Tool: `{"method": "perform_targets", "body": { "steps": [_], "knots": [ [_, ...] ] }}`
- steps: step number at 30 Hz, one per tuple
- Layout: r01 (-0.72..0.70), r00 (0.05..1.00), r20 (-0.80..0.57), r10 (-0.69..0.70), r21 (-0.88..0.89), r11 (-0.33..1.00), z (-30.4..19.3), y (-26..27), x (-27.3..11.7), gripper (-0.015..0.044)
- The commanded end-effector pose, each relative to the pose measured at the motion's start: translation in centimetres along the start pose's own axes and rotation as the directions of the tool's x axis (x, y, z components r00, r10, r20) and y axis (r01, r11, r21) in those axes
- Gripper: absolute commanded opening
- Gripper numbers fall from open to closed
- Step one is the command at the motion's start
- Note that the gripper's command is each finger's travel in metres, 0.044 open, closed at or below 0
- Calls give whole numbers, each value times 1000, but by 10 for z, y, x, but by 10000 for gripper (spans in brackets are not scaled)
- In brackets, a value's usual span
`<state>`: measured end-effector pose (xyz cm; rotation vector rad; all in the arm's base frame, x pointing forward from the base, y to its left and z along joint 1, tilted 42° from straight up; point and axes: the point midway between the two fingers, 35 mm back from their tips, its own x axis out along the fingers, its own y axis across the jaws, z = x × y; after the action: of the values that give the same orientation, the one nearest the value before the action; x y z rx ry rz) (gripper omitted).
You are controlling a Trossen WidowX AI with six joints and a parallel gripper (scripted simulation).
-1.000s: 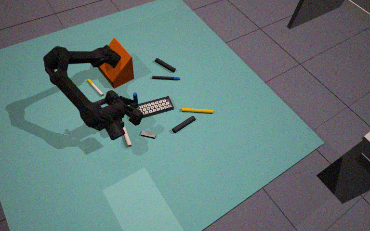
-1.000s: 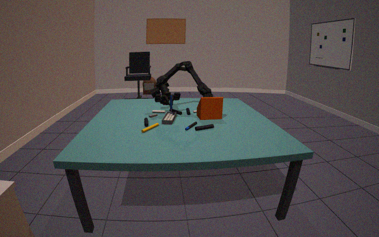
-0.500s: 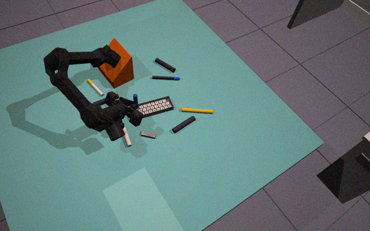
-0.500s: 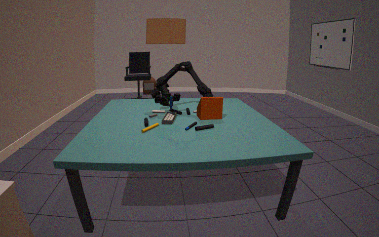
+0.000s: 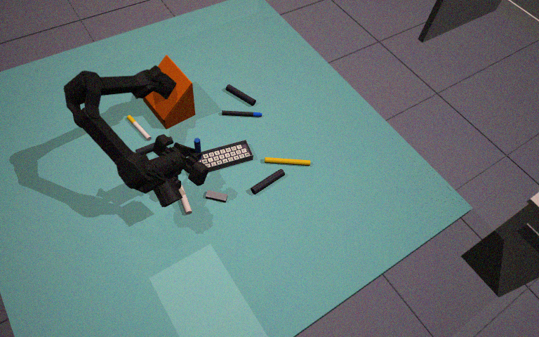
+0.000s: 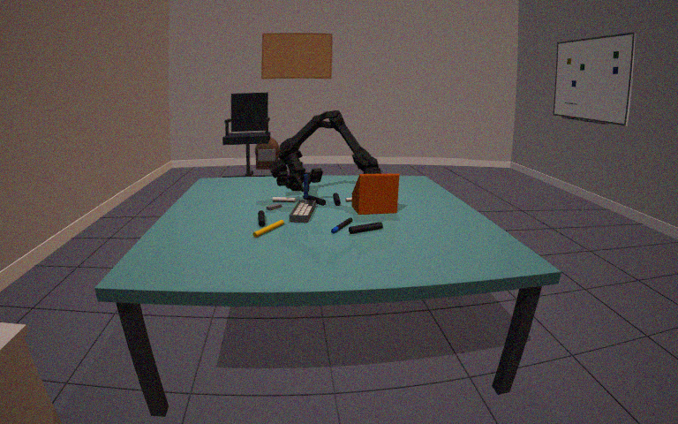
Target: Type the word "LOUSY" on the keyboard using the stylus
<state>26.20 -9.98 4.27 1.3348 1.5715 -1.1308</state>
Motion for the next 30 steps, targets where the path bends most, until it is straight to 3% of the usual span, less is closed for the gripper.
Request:
{"method": "perform_targets", "body": {
  "steps": [1, 21, 30],
  "knots": [
    [2, 1000, 2, -2, -6, 1000, 2, 0, 1, 81],
    [2, 1000, 2, -2, -6, 1000, 3, 0, 2, 81],
    [1, 1000, 1, -1, -6, 1000, -28, 0, -16, 81]
  ]
}}
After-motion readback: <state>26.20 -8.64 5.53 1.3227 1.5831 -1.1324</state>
